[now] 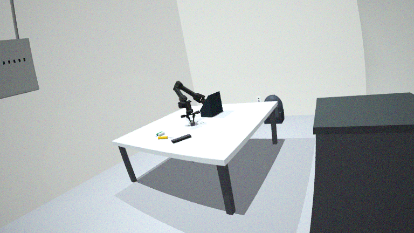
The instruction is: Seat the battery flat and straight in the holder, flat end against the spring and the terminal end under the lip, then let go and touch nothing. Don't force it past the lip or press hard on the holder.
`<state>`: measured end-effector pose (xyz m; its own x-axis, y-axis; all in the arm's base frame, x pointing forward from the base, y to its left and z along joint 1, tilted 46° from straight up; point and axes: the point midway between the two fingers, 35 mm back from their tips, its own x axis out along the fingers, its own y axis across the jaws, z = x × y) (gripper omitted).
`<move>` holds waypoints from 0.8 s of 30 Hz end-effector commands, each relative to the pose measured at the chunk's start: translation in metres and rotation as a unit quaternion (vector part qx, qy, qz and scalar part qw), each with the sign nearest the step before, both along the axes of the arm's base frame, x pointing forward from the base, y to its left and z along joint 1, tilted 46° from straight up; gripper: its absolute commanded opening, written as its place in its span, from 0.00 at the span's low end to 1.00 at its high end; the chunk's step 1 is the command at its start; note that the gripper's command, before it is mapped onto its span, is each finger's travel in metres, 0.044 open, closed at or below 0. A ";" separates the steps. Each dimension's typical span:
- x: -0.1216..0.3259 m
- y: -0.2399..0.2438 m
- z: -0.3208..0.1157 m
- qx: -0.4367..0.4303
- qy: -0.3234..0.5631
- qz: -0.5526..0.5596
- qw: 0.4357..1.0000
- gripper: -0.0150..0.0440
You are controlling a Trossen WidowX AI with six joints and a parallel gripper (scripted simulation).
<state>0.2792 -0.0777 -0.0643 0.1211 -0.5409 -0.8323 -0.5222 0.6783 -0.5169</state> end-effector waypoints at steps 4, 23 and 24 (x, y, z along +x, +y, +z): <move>-0.005 -0.002 -0.005 -0.011 0.027 -0.018 0.999 0.38; -0.003 -0.003 -0.005 -0.036 0.063 -0.049 0.996 0.38; -0.003 -0.003 -0.005 -0.037 0.065 -0.050 0.996 0.38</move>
<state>0.2823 -0.0782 -0.0673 -0.0020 -0.5900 -0.8074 -0.5120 0.6941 -0.5060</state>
